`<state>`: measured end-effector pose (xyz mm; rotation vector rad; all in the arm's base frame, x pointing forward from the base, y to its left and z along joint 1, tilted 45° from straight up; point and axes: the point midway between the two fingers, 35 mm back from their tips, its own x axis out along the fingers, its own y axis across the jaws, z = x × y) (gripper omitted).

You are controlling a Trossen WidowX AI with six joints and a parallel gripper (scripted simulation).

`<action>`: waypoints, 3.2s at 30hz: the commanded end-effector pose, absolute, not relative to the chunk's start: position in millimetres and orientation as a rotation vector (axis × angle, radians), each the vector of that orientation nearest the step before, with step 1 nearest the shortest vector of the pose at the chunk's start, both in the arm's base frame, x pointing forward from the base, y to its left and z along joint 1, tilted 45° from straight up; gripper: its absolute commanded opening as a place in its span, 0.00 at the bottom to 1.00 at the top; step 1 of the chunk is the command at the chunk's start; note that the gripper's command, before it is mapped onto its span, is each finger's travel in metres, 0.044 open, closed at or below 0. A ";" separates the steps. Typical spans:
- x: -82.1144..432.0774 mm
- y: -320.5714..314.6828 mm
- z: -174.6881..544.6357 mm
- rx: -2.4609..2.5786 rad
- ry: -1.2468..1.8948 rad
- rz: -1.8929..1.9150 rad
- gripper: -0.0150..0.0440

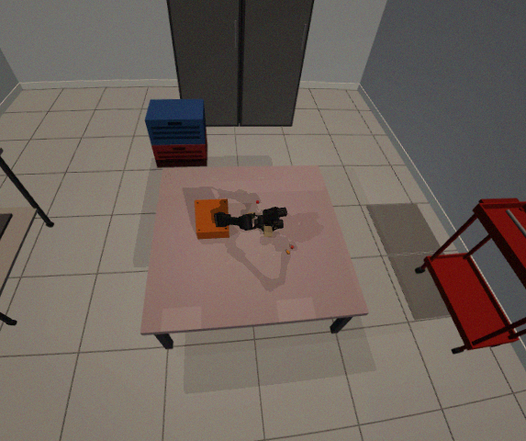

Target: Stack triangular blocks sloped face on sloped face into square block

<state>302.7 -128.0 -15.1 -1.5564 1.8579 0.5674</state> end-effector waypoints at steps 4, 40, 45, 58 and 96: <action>302.6 -128.2 -15.3 -1.556 1.858 0.568 0.25; 300.2 -145.5 -32.8 -1.554 1.861 0.573 0.97; 300.2 -145.5 -32.8 -1.554 1.861 0.573 1.00; 309.1 -102.8 9.7 -1.564 1.848 0.570 1.00; 318.3 -69.5 -19.1 -1.778 2.158 0.253 1.00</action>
